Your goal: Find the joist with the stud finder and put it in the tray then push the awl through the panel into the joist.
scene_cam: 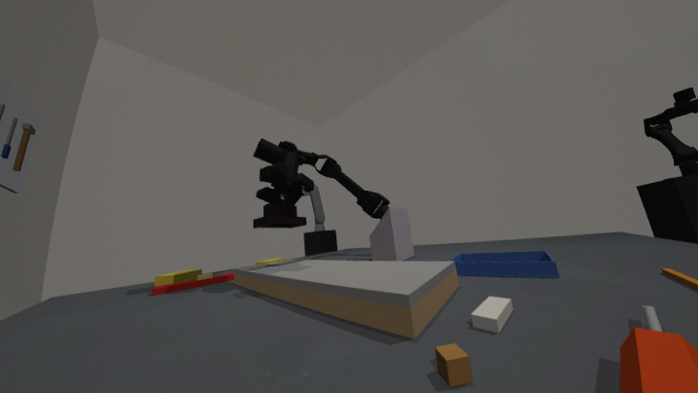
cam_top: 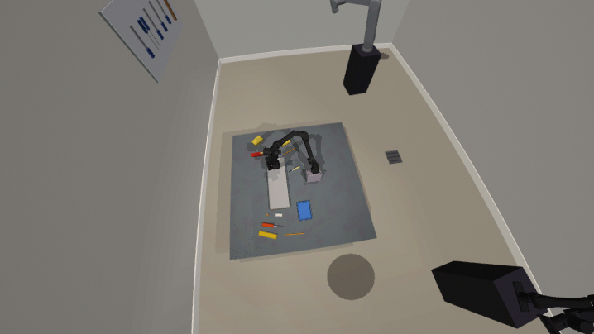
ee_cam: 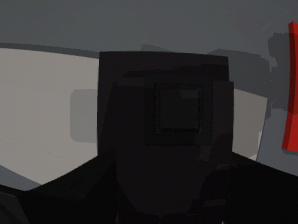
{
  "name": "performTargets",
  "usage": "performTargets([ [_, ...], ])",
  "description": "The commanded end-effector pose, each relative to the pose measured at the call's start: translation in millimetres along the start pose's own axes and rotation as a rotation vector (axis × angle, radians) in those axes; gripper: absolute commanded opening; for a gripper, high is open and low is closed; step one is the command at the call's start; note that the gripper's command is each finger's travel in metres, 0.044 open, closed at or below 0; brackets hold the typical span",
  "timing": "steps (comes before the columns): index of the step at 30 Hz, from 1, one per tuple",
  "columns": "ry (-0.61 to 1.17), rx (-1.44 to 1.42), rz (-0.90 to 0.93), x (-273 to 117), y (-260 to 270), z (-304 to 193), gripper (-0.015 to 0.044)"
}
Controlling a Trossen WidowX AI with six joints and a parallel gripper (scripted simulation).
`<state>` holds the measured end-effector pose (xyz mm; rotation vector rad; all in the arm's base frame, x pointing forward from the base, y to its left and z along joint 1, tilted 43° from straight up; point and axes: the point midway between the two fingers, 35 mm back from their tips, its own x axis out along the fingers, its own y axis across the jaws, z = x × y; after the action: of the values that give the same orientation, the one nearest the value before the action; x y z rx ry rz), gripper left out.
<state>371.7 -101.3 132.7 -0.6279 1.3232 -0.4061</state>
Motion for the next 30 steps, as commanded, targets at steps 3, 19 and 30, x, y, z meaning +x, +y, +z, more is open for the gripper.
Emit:
performTargets([
  [3, -0.03, -0.128, 0.067, 0, 52, 19, 0.0],
  [19, -0.057, -0.499, 0.224, -3, 208, 27, 0.0],
  [30, -0.053, -0.754, 0.303, -8, 308, -2, 0.0],
])
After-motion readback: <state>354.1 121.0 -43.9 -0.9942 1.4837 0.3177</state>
